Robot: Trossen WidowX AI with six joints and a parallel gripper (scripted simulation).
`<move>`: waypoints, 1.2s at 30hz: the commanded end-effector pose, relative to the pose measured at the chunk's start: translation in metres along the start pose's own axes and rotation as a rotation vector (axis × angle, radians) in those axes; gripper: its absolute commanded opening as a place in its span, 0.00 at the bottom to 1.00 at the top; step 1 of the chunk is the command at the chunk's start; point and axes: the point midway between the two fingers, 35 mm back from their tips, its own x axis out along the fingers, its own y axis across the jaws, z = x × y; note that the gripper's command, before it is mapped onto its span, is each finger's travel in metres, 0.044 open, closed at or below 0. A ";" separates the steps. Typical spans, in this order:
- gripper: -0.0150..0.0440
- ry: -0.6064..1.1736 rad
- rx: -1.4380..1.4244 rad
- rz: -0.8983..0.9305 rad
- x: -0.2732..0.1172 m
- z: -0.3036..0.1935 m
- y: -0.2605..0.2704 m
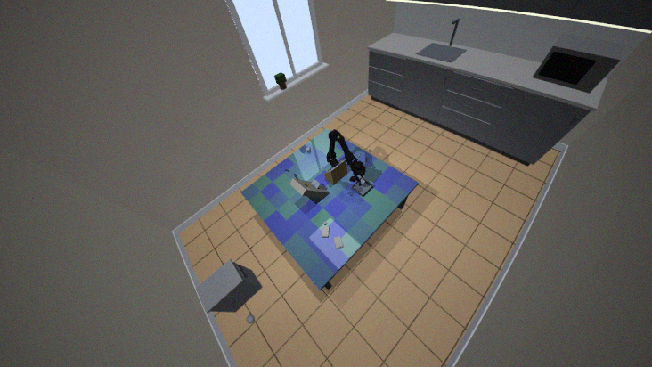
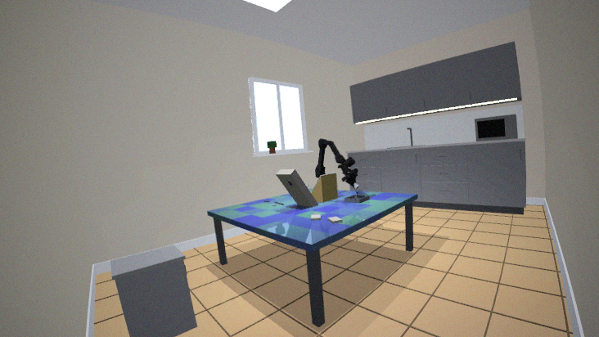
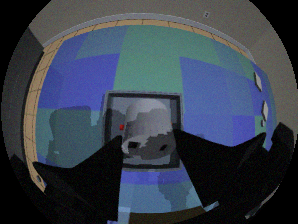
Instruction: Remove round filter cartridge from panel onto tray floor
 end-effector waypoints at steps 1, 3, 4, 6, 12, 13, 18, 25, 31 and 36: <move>0.25 -0.010 -0.024 0.015 0.003 -0.001 0.005; 0.25 -0.010 -0.024 0.015 0.006 -0.002 0.005; 0.25 -0.010 -0.024 0.015 0.009 -0.003 0.005; 0.25 -0.010 -0.024 0.015 0.015 -0.006 0.005; 0.25 -0.010 -0.024 0.015 0.036 -0.017 0.006; 0.25 -0.010 -0.024 0.016 0.039 -0.019 0.006; 0.25 -0.009 -0.024 0.016 0.055 -0.029 0.006; 0.25 -0.008 -0.024 0.016 0.068 -0.039 0.005; 0.52 -0.001 -0.024 0.013 0.066 -0.039 0.004; 0.74 -0.001 -0.024 0.013 0.066 -0.039 0.004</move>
